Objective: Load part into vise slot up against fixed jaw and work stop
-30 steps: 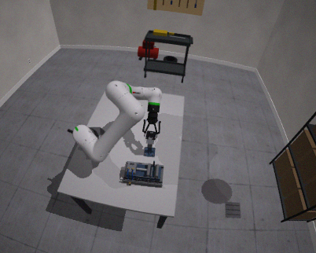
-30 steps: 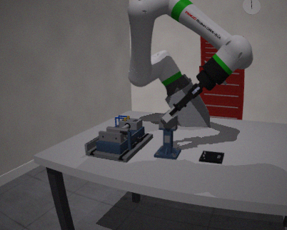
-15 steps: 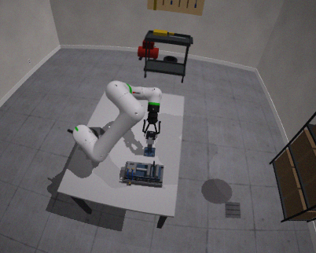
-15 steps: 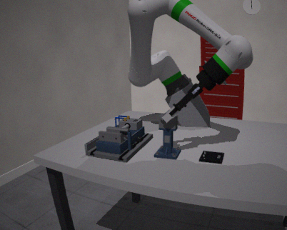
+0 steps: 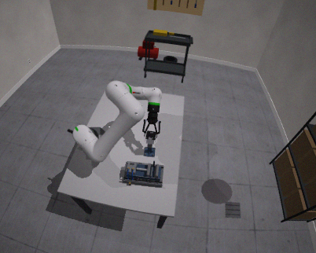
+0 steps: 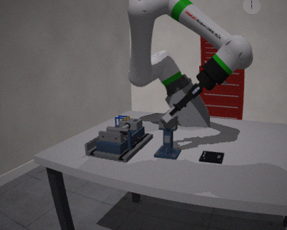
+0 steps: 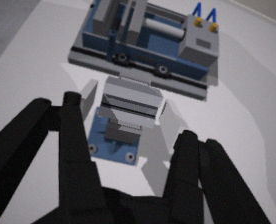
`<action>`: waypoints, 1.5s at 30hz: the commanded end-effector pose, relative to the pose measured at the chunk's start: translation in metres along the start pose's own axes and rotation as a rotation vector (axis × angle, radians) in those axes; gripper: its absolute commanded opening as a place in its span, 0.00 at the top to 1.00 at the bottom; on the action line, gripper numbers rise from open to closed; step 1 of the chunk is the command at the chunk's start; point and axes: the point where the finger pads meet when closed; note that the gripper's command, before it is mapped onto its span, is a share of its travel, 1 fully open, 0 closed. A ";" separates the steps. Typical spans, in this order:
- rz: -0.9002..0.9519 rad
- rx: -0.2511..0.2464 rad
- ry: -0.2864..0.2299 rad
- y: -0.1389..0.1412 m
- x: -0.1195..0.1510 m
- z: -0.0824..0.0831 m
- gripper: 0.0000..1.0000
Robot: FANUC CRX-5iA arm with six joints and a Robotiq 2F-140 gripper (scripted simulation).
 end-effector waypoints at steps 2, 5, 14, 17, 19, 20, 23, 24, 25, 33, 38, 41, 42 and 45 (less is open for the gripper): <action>0.000 0.000 0.000 0.000 0.000 0.000 0.49; 0.000 0.000 0.000 0.000 0.000 0.000 0.49; 0.000 0.000 0.000 0.000 0.000 0.000 1.00; 0.000 0.000 0.000 0.000 0.000 0.000 1.00; 0.000 0.000 0.000 0.000 0.000 0.000 1.00; 0.000 0.000 0.000 0.000 0.000 0.000 1.00; 0.000 0.000 0.000 0.000 0.000 0.000 1.00; 0.000 0.000 0.000 0.000 0.000 0.000 1.00; 0.000 0.000 0.000 0.000 0.000 0.000 1.00; 0.000 0.000 0.000 0.000 0.000 0.000 1.00; 0.000 0.000 0.000 0.000 0.000 0.000 1.00; 0.000 0.000 0.000 0.000 0.000 0.000 1.00; 0.000 0.000 0.000 0.000 0.000 0.000 1.00; 0.000 0.000 0.000 0.000 0.000 0.000 1.00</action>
Point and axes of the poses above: the point where the finger pads meet when closed, its own z axis back along the fingers, its own y axis across the jaws, x = y × z, and after that the axes turned 8 degrees about -z, right-handed
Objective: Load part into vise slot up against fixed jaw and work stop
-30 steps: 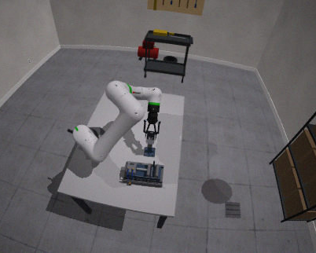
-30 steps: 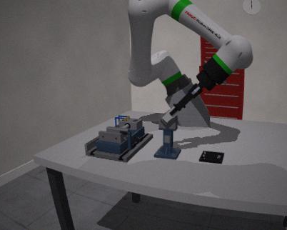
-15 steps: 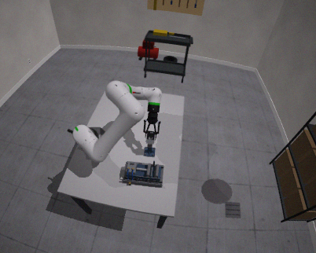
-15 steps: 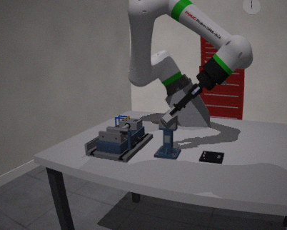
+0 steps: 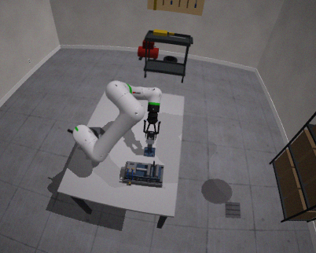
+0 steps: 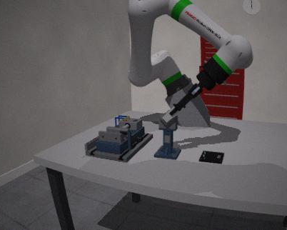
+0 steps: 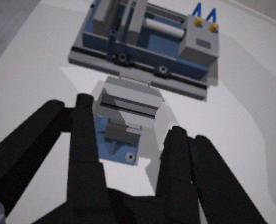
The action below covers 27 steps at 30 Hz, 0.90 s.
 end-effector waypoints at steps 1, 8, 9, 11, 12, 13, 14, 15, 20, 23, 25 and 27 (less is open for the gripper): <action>0.000 0.000 0.000 0.000 0.000 0.000 1.00; 0.000 0.000 0.000 0.000 0.000 0.000 1.00; 0.000 0.000 0.000 0.000 0.000 0.000 1.00; 0.000 0.000 0.000 0.000 0.000 0.001 1.00; 0.000 0.000 0.000 0.000 -0.001 0.001 1.00; 0.000 0.000 0.000 0.000 -0.001 0.001 1.00; 0.000 0.000 0.000 0.000 -0.001 0.001 1.00; 0.000 0.000 0.000 0.000 -0.001 0.001 1.00; 0.000 0.000 0.000 0.000 -0.002 0.002 1.00; 0.000 0.000 0.000 0.000 -0.002 0.002 1.00; 0.000 0.000 0.000 0.000 -0.003 0.003 1.00; 0.000 0.000 0.000 0.000 -0.003 0.003 1.00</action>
Point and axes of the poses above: the point where the finger pads meet when closed, its own z axis back along the fingers, its own y axis across the jaws, x = y × z, and after that the axes turned 8 degrees about -z, right-handed
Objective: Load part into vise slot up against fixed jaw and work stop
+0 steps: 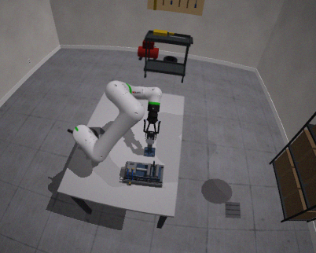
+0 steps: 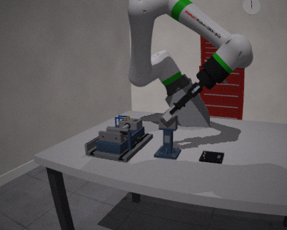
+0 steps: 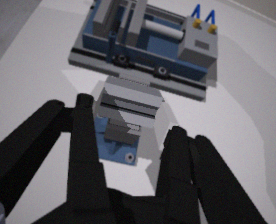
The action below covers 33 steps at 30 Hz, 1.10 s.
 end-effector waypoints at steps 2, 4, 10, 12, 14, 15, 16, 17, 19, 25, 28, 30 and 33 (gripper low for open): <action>0.000 0.000 0.000 0.000 -0.001 0.001 1.00; 0.000 0.000 0.000 0.000 -0.002 0.002 1.00; 0.000 0.000 0.000 -0.001 -0.004 0.004 1.00; 0.000 0.000 0.000 -0.001 -0.004 0.004 1.00; 0.000 0.000 0.000 -0.001 -0.005 0.005 1.00; 0.000 0.000 0.000 -0.001 -0.005 0.005 1.00; 0.000 0.000 0.000 -0.001 -0.006 0.006 1.00; 0.000 0.000 0.000 -0.001 -0.006 0.006 1.00; 0.000 0.000 0.000 -0.001 -0.007 0.007 1.00; 0.000 0.000 0.000 -0.001 -0.010 0.010 1.00; 0.000 0.000 0.000 -0.002 -0.010 0.011 1.00; 0.000 0.000 0.000 -0.002 -0.011 0.011 1.00; 0.000 0.000 0.000 -0.002 -0.012 0.012 1.00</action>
Point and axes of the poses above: the point where the finger pads meet when closed, its own z axis back along the fingers, its own y axis across the jaws, x = y × z, and after that the axes turned 8 degrees about -z, right-handed
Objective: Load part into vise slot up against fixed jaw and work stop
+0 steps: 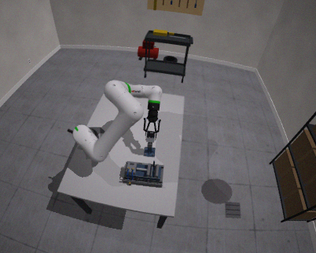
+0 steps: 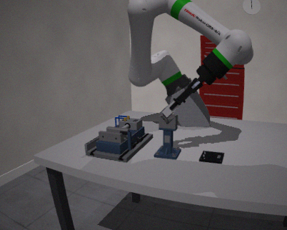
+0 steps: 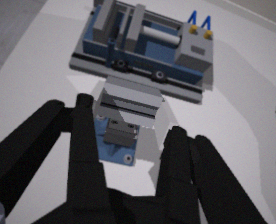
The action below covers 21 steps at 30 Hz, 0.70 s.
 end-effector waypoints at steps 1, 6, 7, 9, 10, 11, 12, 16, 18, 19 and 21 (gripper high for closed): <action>0.000 0.000 0.000 0.000 -0.001 0.001 1.00; 0.000 0.000 0.000 0.000 -0.003 0.003 1.00; 0.000 0.000 0.000 -0.001 -0.003 0.003 1.00; 0.000 0.000 0.000 -0.001 -0.004 0.004 1.00; 0.000 0.000 0.000 -0.001 -0.004 0.004 1.00; 0.000 0.000 0.000 -0.001 -0.004 0.004 1.00; 0.000 0.000 0.000 -0.001 -0.004 0.004 1.00; 0.000 0.000 0.000 -0.001 -0.005 0.005 1.00; 0.000 0.000 0.000 -0.001 -0.005 0.006 1.00; 0.000 0.000 0.000 -0.001 -0.005 0.006 1.00; 0.000 0.000 0.000 -0.001 -0.006 0.006 1.00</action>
Point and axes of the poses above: the point where the finger pads meet when closed, its own z axis back along the fingers, its own y axis across the jaws, x = y × z, and after that the axes turned 8 degrees about -z, right-handed
